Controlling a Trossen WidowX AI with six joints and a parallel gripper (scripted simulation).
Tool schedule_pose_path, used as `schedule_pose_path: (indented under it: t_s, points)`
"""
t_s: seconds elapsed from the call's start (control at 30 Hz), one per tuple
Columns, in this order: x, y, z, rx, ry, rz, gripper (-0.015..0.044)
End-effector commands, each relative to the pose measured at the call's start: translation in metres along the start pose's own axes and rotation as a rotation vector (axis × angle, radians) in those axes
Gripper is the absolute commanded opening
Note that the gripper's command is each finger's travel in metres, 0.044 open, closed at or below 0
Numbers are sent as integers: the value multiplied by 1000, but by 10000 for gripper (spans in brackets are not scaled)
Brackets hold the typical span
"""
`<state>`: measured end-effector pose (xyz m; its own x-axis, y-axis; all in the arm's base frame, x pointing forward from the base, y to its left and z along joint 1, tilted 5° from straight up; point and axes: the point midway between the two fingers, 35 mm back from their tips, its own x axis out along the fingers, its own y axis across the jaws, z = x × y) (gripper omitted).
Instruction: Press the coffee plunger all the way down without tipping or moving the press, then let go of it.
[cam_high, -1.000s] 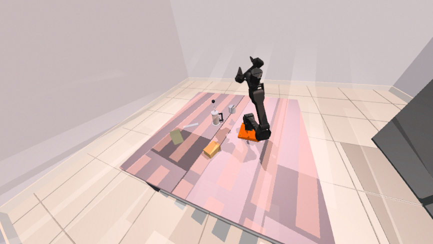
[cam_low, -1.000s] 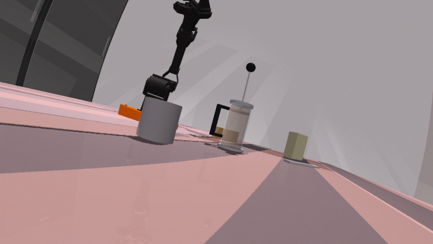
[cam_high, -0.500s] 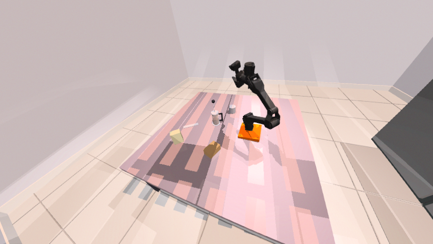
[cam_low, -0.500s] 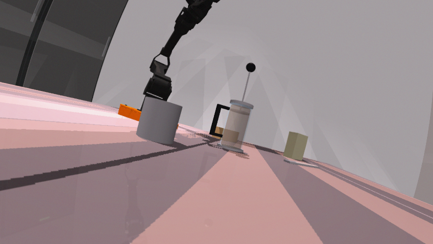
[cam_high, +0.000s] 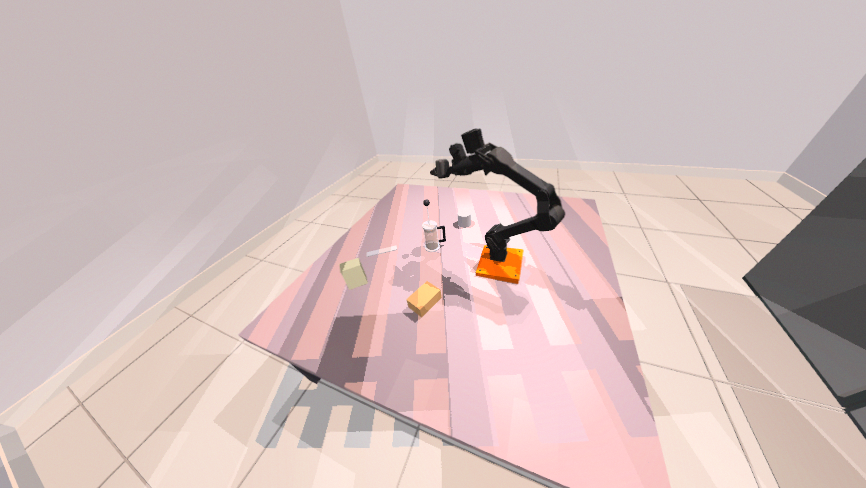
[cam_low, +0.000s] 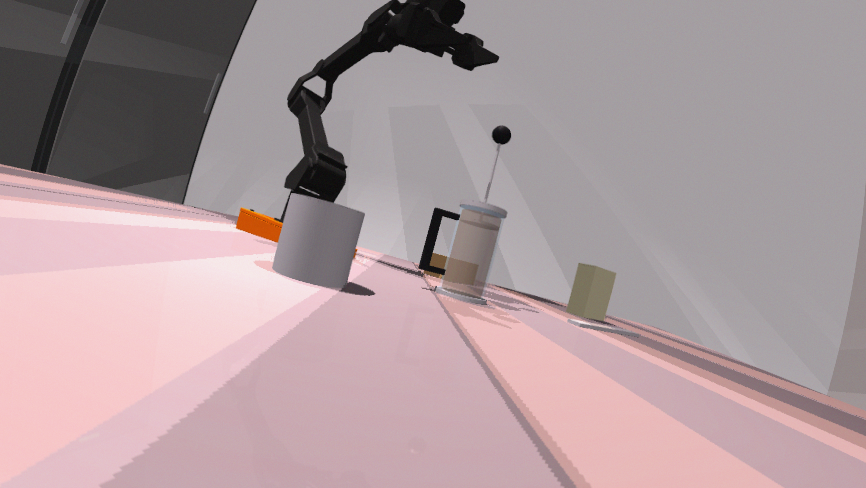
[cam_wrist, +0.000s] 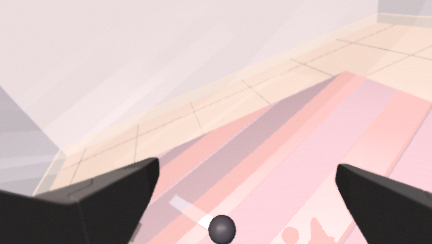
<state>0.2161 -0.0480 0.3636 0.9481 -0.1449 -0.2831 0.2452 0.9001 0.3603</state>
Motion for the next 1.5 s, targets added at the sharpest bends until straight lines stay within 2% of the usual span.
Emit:
schedule_pose_path:
  t_s: [0.0, 0.2, 0.47, 0.77, 1.47]
  points:
    - [27, 23, -36, -385, 200, 135, 440]
    - [28, 23, -40, -385, 200, 136, 440]
    - [46, 9, -89, -392, 202, 152, 440]
    - [48, 10, -90, -393, 203, 155, 440]
    - [80, 13, -97, -393, 201, 156, 440]
